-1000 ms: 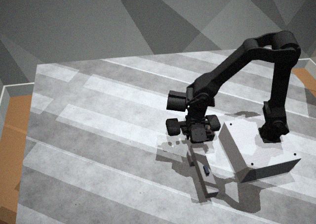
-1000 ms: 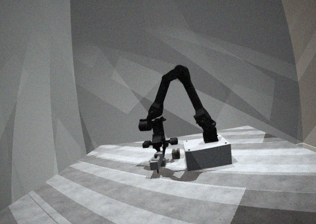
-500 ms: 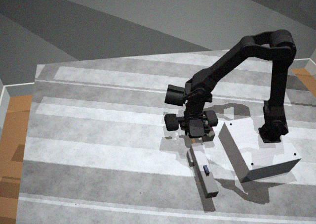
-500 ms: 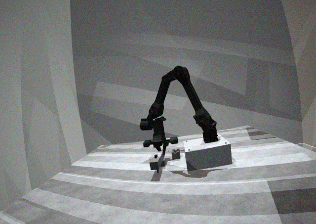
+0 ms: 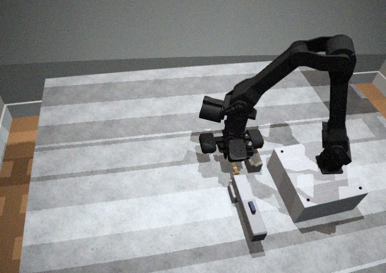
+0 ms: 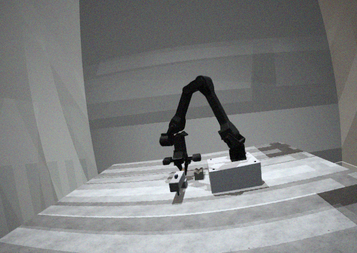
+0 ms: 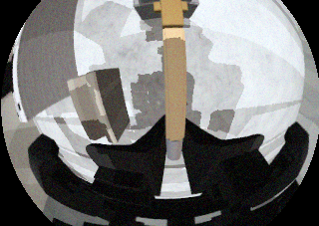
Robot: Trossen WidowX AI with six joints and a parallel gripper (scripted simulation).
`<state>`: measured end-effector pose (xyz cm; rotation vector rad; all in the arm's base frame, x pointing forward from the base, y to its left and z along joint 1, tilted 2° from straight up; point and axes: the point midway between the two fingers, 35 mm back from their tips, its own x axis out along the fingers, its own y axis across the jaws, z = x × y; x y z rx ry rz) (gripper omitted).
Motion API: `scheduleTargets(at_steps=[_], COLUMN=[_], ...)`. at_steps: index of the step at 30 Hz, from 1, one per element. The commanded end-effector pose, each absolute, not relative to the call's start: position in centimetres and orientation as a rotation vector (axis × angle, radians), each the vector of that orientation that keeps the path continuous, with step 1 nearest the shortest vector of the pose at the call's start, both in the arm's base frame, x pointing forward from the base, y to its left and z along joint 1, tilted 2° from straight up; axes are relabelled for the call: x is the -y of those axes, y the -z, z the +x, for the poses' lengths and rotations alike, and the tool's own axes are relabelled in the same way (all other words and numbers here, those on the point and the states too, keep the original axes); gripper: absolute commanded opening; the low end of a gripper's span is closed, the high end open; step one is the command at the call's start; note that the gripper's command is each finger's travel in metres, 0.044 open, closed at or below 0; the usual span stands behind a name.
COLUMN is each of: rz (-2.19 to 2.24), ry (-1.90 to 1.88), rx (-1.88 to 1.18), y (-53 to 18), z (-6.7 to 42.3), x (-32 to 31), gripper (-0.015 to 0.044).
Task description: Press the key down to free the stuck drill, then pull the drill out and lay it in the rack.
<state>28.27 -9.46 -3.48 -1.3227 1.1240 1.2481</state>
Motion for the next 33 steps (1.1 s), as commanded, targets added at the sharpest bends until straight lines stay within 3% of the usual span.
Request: scheduleTargets(at_steps=[1, 33], rz=[-1.325, -1.325], ry=[-1.251, -1.250], rx=[-1.118, -1.119], y=[3.4, 2.4], z=[28.5, 28.2], x=[9.9, 11.1], gripper=[0.0000, 0.0000])
